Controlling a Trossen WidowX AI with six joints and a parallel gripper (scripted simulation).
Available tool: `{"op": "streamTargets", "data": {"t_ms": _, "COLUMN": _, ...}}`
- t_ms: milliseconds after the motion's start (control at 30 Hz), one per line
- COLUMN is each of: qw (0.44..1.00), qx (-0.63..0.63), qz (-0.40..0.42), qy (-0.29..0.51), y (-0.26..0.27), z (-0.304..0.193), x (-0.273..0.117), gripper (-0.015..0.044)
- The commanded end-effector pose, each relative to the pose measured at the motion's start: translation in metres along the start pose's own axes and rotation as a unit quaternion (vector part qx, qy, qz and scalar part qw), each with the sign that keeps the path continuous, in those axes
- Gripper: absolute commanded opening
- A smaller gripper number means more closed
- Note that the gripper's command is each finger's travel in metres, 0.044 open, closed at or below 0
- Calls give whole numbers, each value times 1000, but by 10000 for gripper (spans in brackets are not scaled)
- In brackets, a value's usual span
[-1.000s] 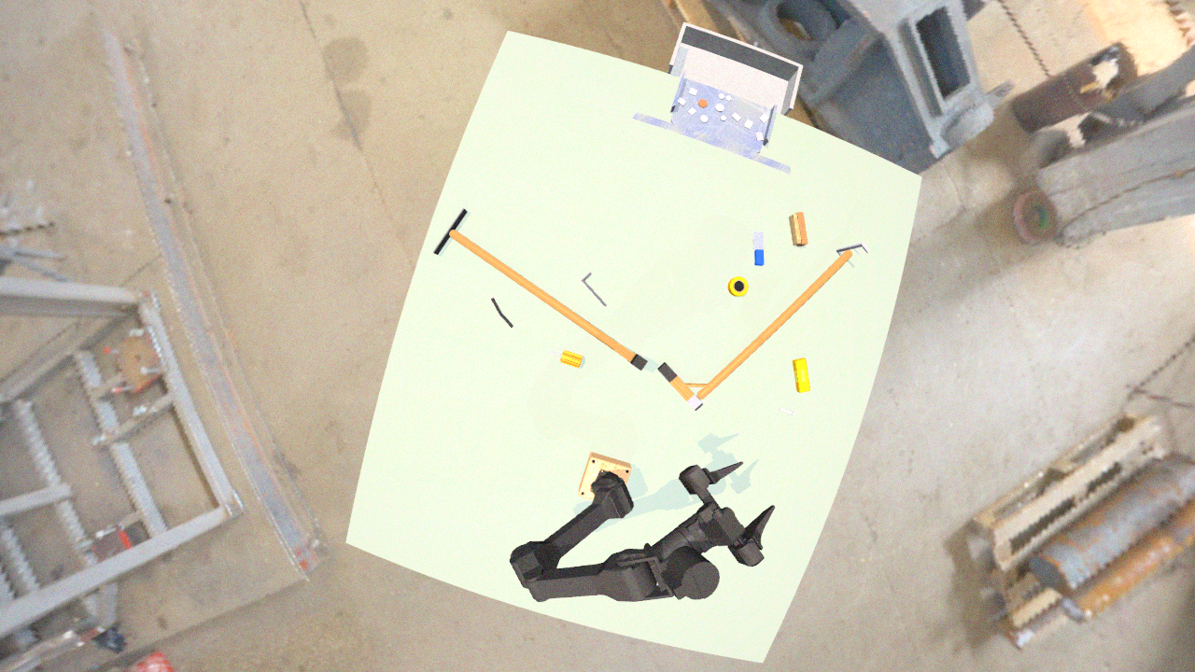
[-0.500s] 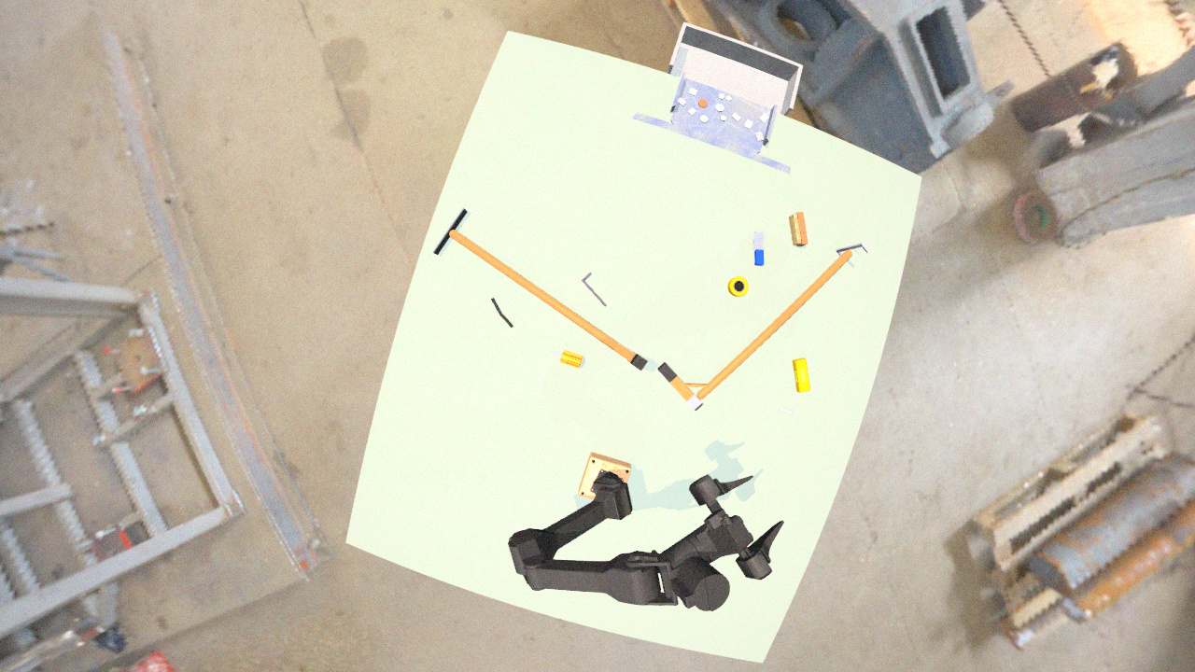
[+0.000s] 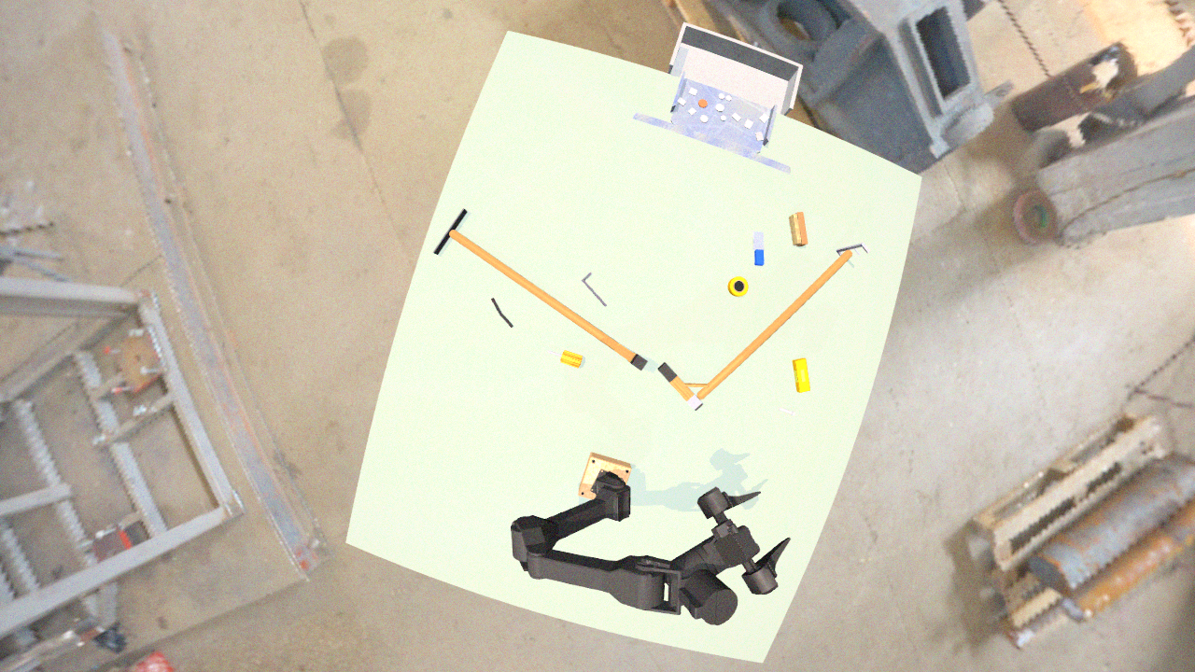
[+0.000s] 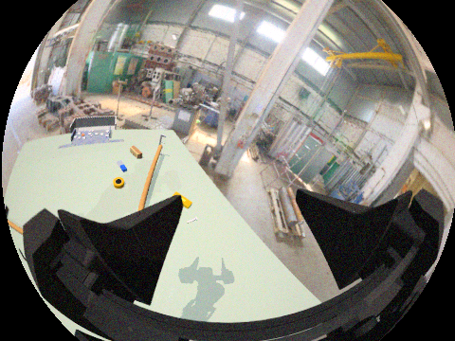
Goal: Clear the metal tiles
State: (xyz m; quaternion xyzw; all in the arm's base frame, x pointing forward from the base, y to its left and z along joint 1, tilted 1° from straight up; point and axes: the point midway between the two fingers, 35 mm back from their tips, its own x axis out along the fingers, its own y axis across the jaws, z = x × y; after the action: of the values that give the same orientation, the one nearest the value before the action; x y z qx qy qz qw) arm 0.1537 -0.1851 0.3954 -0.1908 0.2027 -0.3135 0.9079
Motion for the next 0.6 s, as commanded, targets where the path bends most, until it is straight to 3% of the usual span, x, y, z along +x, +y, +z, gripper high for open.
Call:
{"op": "streamTargets", "data": {"t_ms": 0, "qw": 1000, "qx": -10, "qz": -4, "qy": 4, "y": -6, "z": -2, "x": 0, "gripper": 440}}
{"op": "streamTargets", "data": {"t_ms": 567, "qw": 997, "qx": -58, "qz": -37, "qy": 31, "y": -39, "z": -18, "x": -5, "gripper": 440}}
